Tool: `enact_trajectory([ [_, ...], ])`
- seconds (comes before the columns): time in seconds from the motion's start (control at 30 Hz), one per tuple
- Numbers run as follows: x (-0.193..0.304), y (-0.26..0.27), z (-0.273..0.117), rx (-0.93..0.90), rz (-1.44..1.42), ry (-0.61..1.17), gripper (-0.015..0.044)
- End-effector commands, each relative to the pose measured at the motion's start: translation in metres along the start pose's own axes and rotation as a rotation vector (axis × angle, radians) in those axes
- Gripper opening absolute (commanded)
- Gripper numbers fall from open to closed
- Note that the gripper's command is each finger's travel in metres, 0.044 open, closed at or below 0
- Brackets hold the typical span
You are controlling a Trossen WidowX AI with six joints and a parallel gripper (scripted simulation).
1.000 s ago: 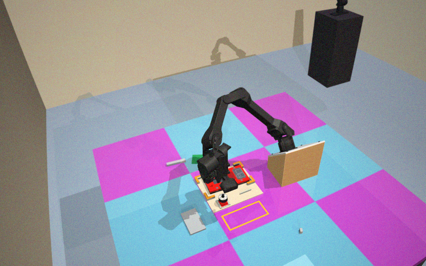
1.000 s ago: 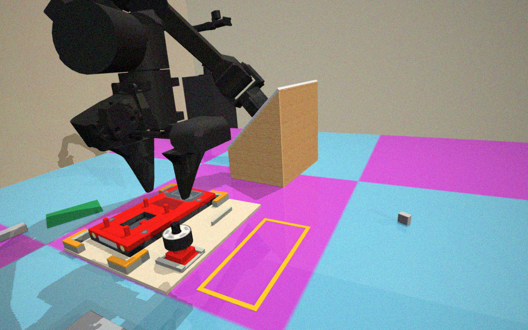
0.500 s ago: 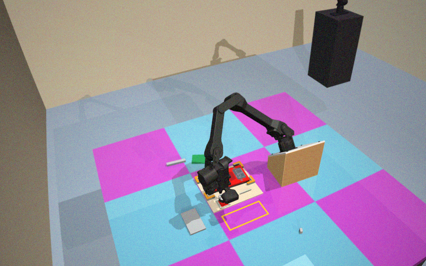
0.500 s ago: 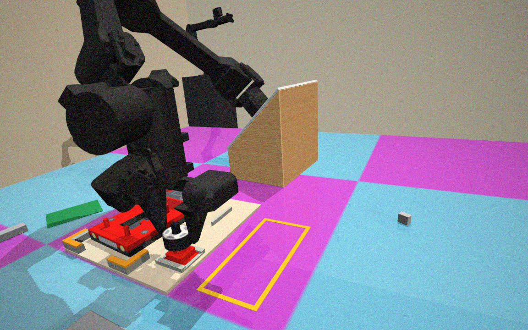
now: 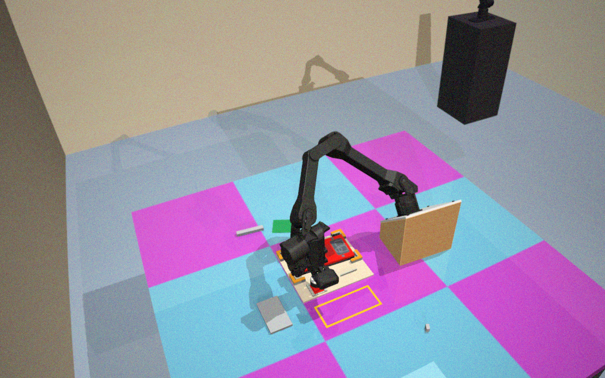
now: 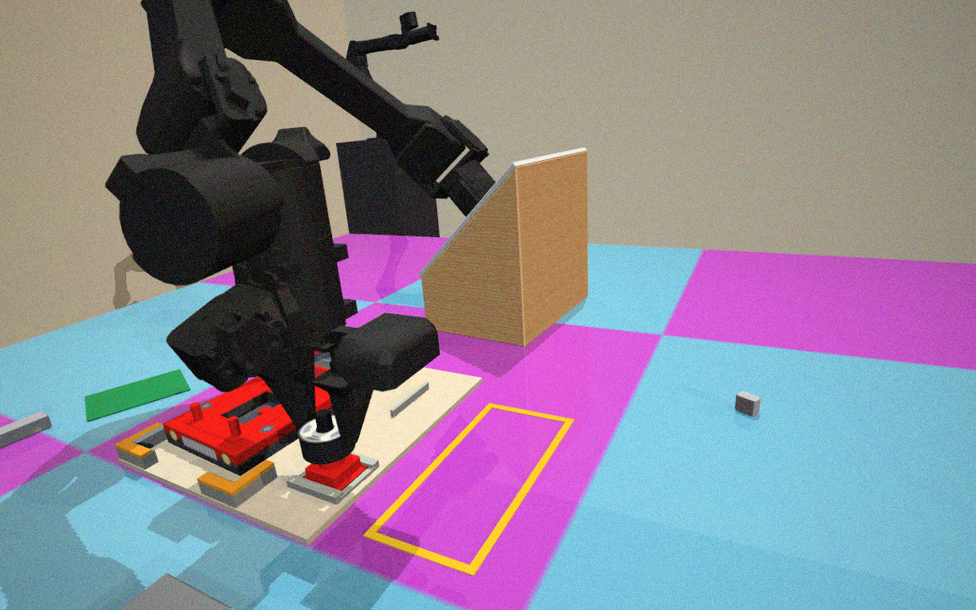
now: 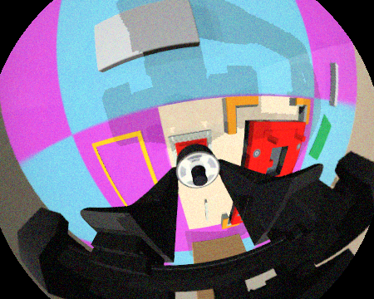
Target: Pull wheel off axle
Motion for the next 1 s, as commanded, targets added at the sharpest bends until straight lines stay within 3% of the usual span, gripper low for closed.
enact_trajectory([
  [0.0, 0.0002, -0.0001, -0.0009, 0.002, 0.000, 0.000, 0.0023],
  [0.03, 0.0002, -0.0001, -0.0012, 0.002, 0.000, 0.000, 0.0000],
  [0.97, 0.0002, 0.0002, -0.0105, 0.002, -0.001, -0.003, 0.0000],
])
Point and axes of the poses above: the point midway between the two fingers, 35 mm back from their tips, its own z axis out along the fingers, its own y axis across the jaws, x = y × z, the point moved 9 cm from there along -z, back along the fingers, and after that the axes turned 5 degrees about z, right-handed, at the moved point
